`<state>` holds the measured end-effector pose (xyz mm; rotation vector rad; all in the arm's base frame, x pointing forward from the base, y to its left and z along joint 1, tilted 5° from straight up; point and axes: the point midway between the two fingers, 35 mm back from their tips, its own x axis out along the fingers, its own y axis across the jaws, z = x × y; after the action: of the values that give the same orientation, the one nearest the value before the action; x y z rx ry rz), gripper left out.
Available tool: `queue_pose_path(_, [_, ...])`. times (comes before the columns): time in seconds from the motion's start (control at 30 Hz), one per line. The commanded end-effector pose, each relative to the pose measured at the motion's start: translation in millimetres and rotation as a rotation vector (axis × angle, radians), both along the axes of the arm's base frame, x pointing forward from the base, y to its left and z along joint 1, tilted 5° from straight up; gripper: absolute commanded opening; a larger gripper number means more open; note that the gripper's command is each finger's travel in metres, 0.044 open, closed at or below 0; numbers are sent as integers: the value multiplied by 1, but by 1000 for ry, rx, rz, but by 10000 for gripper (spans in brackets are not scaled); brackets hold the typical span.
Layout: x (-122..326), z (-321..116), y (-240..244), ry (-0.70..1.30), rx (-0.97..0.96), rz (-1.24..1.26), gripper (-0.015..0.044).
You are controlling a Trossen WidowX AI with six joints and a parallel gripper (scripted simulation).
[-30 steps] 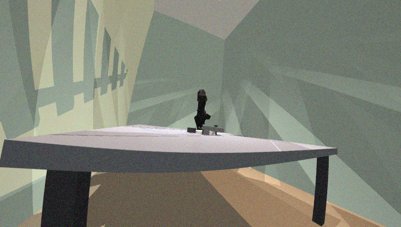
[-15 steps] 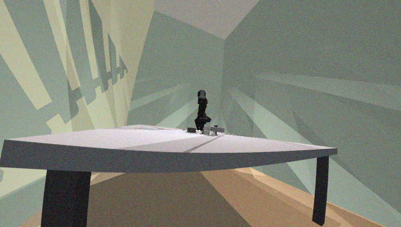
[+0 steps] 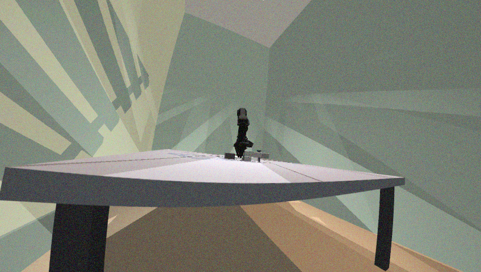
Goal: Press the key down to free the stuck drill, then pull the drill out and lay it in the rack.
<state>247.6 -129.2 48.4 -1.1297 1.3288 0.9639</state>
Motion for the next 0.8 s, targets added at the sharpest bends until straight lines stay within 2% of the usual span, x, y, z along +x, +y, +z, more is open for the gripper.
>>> queue_pose_path(0.0, [0,0,0,1,0,0,151])
queue_pose_path(0.2, [0,0,0,1,0,0,0])
queue_pose_path(0.77, [-3,1,-11,1,2,-5,0])
